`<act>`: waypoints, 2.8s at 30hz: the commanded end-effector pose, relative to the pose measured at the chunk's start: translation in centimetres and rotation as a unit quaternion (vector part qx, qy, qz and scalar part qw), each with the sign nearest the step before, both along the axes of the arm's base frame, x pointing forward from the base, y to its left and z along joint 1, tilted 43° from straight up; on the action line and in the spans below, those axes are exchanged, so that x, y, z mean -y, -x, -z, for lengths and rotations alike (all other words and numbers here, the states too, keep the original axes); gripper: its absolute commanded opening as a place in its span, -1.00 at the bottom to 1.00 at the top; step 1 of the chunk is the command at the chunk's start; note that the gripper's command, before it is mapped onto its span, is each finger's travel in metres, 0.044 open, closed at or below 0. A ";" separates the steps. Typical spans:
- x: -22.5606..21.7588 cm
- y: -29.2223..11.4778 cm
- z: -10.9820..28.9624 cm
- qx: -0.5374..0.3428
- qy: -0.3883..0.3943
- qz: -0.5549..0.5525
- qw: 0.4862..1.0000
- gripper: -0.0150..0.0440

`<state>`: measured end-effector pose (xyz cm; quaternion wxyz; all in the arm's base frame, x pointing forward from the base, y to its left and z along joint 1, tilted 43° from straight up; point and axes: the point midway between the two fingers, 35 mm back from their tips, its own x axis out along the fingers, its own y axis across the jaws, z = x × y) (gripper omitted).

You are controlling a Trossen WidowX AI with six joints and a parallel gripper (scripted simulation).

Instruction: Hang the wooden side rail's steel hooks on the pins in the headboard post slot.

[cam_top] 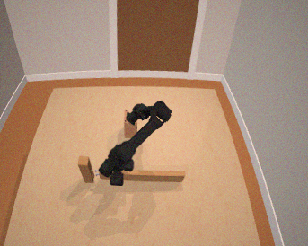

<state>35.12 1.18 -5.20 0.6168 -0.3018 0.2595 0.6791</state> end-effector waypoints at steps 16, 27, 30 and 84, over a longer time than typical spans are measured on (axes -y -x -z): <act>0.6 -0.4 0.0 0.002 0.002 0.007 1.000 -0.49; 0.7 -0.3 0.1 0.002 0.002 0.007 1.000 -0.49; 0.7 -0.3 0.1 0.002 0.002 0.007 1.000 -0.49; 1.0 -0.5 0.5 0.002 0.002 0.007 1.000 -0.49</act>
